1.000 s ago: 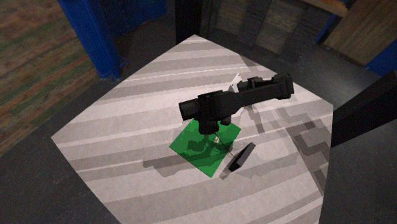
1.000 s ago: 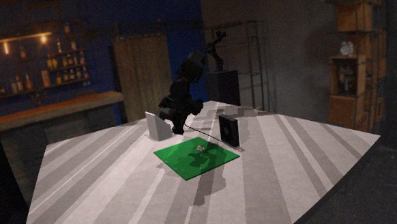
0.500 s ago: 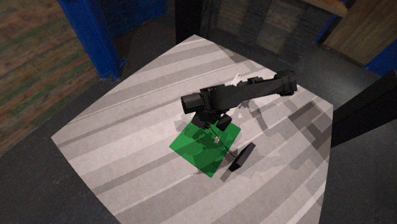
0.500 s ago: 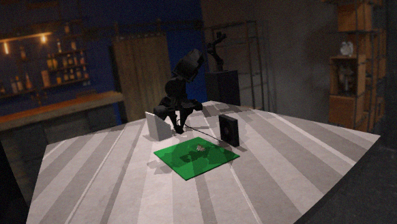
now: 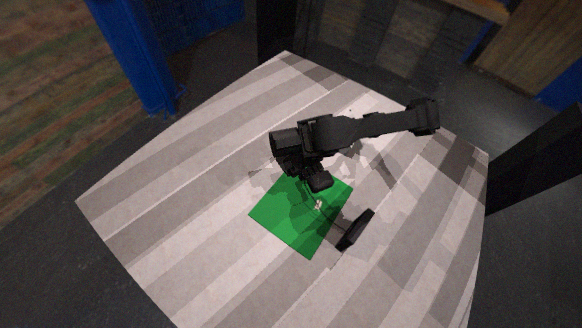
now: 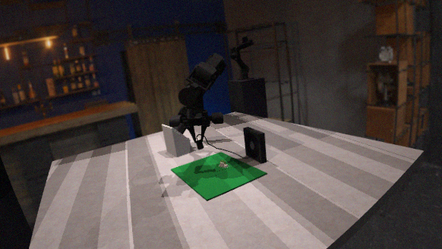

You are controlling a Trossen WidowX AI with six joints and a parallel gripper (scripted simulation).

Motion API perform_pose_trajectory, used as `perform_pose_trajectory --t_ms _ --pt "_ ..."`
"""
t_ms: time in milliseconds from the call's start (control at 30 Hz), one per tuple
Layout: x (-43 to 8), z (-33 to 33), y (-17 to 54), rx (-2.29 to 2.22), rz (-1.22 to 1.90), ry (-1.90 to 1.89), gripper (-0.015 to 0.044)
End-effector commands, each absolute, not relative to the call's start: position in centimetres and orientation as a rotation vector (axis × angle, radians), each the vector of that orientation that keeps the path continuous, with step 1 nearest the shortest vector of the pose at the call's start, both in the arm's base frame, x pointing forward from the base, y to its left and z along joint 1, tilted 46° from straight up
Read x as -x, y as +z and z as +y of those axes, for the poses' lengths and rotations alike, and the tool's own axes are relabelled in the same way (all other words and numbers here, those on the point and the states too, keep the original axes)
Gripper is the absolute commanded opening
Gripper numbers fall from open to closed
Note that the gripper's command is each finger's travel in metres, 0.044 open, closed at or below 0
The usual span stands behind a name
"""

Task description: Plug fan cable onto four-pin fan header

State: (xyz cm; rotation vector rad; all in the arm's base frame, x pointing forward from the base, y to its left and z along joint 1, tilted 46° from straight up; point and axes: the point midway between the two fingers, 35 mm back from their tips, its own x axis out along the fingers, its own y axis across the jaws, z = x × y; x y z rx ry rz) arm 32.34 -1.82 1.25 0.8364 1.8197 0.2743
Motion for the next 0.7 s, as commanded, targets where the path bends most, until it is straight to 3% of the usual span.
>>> perform_pose_trajectory --t_ms 0,300,667 --pt "-32.0 -1.8 1.3 -0.933 1.835 0.185 0.0" --pt "-31.4 -1.8 1.4 -1.168 1.864 -0.055 0.0" --pt "-31.0 -1.3 0.7 -1.091 1.859 -0.12 0.0"
